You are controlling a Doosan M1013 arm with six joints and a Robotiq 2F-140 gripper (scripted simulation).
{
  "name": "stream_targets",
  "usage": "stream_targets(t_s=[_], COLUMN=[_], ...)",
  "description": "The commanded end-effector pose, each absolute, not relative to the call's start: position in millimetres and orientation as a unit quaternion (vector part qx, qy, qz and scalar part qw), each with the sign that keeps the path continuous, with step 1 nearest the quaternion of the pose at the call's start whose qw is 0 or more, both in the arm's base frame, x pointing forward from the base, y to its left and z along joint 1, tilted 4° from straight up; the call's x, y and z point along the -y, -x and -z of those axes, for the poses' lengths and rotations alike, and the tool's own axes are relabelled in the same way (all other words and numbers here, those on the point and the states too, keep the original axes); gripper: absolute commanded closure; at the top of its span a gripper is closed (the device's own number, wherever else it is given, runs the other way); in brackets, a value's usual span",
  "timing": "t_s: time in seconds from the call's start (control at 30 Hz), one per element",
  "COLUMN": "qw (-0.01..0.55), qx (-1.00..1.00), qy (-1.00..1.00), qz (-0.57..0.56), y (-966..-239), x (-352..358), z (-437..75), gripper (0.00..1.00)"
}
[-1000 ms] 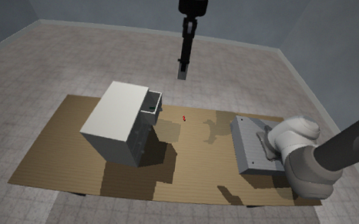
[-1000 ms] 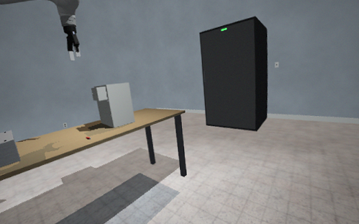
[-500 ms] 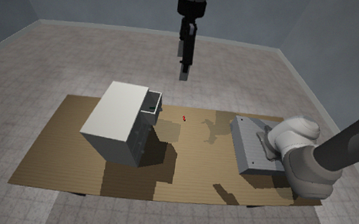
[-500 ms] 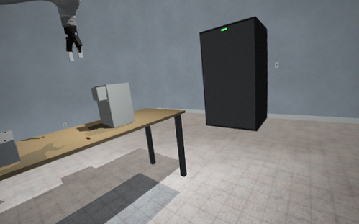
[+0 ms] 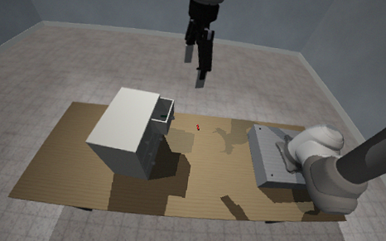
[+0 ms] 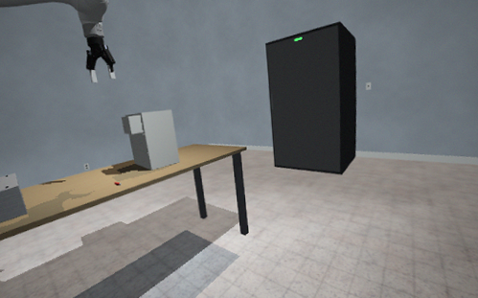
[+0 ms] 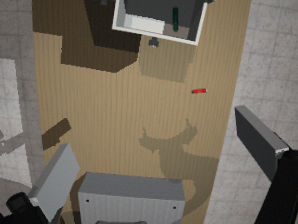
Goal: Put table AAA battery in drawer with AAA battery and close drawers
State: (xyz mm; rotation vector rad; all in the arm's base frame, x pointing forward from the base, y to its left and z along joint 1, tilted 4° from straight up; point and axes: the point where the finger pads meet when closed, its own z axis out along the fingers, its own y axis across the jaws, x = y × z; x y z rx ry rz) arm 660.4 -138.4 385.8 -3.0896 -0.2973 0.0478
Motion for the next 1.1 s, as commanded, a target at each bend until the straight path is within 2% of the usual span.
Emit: stream_targets(t_s=[0.0, 1.07], qw=[0.024, 0.059], qx=[0.147, 0.504], qy=[0.989, 0.861], qz=[-0.010, 0.030], y=[-663.6, -688.3], x=[139.2, 145.1], z=[-382.1, -353.2], gripper=[0.00, 0.00])
